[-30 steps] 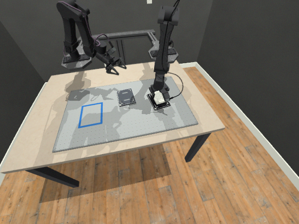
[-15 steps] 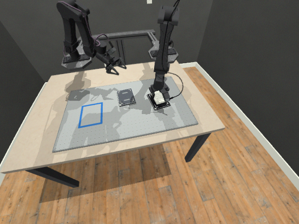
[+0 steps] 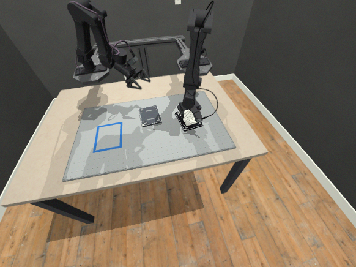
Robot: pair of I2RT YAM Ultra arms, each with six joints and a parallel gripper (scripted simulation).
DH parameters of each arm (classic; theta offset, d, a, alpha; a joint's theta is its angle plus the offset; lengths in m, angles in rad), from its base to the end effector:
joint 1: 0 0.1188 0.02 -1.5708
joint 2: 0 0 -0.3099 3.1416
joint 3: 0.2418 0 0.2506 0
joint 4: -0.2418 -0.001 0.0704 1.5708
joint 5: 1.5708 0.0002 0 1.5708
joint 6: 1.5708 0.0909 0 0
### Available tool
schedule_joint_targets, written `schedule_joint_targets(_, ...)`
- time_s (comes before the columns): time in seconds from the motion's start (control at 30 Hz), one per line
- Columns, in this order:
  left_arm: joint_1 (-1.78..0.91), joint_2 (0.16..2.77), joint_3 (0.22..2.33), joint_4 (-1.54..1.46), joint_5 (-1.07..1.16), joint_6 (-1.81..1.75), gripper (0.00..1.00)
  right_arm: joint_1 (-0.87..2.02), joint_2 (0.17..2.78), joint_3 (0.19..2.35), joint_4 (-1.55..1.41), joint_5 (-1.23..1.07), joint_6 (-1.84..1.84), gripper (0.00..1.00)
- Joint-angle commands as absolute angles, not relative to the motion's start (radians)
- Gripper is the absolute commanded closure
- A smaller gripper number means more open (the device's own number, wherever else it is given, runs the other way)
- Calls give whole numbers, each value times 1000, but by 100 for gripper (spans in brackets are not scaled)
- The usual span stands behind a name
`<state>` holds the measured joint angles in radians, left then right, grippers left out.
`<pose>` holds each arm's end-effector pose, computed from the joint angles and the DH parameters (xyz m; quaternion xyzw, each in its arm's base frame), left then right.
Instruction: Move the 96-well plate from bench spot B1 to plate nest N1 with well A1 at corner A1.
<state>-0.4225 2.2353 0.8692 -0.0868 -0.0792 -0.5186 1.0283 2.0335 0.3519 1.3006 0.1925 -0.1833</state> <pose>0.3117 -0.1311 -0.0232 -0.0502 0.9962 0.0085 0.0704 0.1891 0.2820 0.0881 -0.4251 0.7083 0.1561 0.5414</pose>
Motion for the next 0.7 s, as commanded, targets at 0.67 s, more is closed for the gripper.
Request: schedule_joint_targets(0.67, -429, 2187, 850, -125, -78, -517, 20, 1025, 2040, 338, 1302, 187, -188, 0)
